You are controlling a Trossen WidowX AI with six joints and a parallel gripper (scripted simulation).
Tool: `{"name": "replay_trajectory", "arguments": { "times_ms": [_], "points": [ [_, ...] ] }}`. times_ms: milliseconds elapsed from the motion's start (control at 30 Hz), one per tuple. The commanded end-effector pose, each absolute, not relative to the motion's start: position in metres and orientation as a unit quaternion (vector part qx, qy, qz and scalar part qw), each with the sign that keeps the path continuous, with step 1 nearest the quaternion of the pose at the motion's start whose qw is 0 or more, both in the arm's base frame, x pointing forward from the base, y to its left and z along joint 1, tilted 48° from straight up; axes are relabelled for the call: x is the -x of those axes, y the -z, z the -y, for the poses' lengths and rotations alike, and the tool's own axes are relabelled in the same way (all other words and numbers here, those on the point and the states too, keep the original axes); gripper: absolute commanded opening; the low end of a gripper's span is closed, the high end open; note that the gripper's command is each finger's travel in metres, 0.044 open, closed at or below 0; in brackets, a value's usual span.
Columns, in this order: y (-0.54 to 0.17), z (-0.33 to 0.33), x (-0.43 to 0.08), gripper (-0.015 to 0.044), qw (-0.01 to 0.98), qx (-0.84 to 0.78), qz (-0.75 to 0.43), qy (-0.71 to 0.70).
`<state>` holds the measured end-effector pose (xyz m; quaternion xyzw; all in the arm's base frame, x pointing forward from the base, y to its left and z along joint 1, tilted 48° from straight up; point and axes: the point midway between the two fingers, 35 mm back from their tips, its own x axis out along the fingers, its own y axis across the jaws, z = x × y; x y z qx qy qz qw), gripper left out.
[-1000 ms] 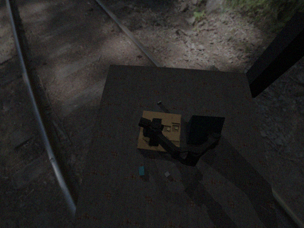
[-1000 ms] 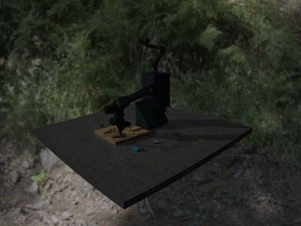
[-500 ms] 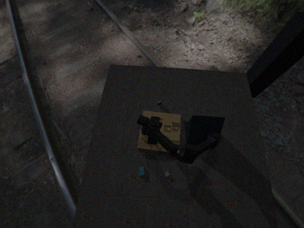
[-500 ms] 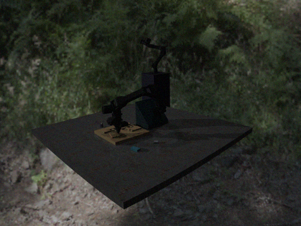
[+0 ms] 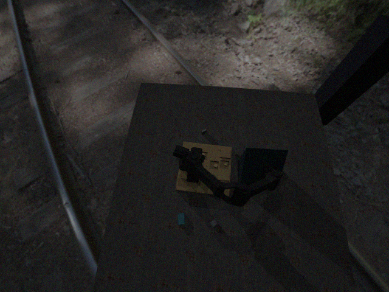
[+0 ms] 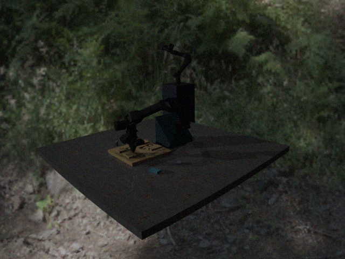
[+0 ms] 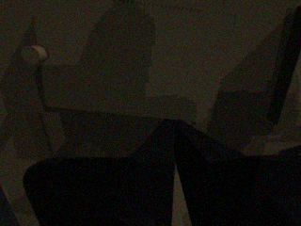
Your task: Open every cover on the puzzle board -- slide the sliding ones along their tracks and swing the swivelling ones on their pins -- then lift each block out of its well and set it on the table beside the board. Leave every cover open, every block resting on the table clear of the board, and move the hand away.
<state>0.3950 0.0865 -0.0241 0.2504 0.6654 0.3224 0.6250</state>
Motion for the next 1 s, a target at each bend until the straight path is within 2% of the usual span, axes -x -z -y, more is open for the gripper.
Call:
{"name": "replay_trajectory", "arguments": {
  "times_ms": [0,967],
  "points": [
    [0.031,-0.085,-0.399,0.0000,0.622,-0.250,-0.669,-0.322],
    [0.013,-0.061,-0.408,0.0000,0.623,-0.249,-0.669,-0.321]
  ]
}}
